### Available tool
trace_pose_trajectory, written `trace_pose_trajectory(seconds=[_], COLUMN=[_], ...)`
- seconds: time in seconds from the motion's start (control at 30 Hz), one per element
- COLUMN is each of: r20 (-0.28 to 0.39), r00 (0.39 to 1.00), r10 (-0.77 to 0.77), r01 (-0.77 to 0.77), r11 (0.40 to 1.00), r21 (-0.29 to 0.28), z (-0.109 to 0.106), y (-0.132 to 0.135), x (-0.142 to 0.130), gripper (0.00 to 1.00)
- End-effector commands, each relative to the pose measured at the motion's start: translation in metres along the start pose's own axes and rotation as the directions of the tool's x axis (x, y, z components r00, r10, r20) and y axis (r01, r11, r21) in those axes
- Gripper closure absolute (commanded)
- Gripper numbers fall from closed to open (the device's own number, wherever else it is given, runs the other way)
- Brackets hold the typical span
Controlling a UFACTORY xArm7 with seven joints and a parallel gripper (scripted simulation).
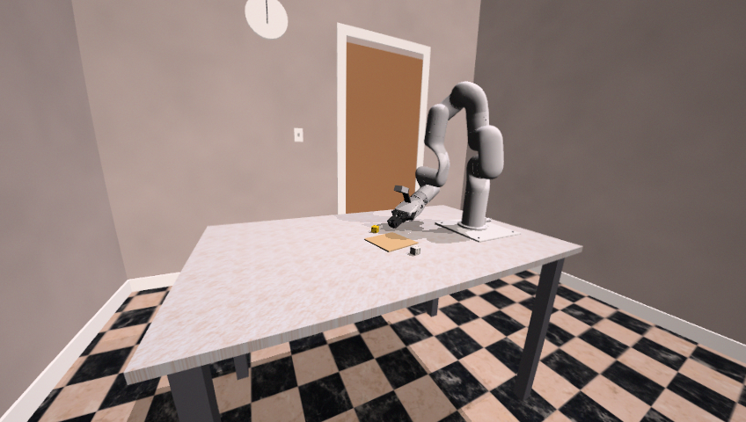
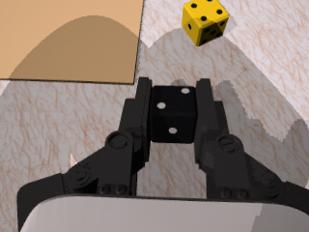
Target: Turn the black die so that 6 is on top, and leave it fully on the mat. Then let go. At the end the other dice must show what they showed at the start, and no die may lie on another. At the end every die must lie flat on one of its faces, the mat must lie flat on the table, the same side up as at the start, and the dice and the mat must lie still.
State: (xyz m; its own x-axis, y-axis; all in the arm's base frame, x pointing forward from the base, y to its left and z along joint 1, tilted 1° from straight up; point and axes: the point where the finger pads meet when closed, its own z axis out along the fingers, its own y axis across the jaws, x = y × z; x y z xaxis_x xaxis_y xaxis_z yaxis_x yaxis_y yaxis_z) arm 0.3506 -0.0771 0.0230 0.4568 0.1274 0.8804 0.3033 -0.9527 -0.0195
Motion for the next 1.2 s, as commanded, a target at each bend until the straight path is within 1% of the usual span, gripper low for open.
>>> trace_pose_trajectory(seconds=[0.0, 0.53, 1.17], r20=[-0.002, -0.002, -0.002], r00=[1.000, 1.000, 1.000], r10=[-0.001, -0.001, -0.001], r01=[0.001, 0.001, 0.001], r11=[1.000, 1.000, 1.000], r21=[-0.001, -0.001, -0.001], z=[0.0002, 0.0004, 0.0049], y=[0.0006, 0.0006, 0.0007], x=[0.0009, 0.0004, -0.0080], gripper=[0.79, 0.79, 0.79])
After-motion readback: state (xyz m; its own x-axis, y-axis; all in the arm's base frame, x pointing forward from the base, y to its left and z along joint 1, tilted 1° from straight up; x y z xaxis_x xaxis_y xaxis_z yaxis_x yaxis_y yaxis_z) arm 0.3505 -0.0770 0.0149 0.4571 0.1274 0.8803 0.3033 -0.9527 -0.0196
